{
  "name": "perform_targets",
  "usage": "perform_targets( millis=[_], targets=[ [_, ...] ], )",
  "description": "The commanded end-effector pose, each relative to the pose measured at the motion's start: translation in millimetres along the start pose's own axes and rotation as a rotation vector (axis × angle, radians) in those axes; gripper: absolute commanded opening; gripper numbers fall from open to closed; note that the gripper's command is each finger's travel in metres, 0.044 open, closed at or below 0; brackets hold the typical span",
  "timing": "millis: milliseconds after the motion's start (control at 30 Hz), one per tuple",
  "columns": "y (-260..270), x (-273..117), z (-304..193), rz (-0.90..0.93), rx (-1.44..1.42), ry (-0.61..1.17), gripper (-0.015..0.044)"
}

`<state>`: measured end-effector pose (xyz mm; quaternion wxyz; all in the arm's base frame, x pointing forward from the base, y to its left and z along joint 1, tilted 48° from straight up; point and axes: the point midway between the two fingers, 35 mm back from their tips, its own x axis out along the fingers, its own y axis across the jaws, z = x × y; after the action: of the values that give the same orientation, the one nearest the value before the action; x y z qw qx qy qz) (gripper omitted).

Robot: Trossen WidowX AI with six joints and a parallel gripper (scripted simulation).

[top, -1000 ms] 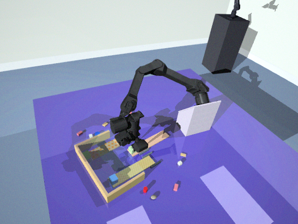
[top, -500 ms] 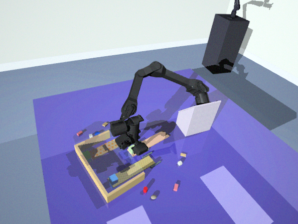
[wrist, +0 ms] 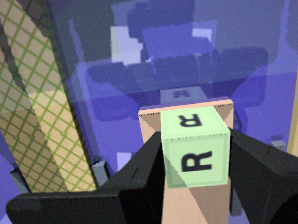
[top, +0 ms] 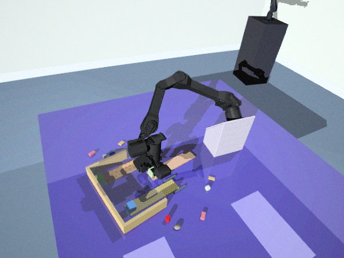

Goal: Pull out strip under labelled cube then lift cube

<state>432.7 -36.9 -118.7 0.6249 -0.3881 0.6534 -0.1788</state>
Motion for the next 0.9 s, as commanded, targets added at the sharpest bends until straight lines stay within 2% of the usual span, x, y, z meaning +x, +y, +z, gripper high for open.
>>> perform_targets(
  millis=[0,100,133,633,867],
  targets=[
    [0,0,0,0.0,0.001,-0.001,0.0085],
    [0,-2,-2,0.0,0.0,0.0,0.0006],
    [1,-4,-4,0.0,0.0,0.0,0.0],
    [9,-40,-54,-0.003,-0.008,0.005,0.0],
    [11,-43,-67,-0.004,-0.009,0.005,0.0]
  ],
)
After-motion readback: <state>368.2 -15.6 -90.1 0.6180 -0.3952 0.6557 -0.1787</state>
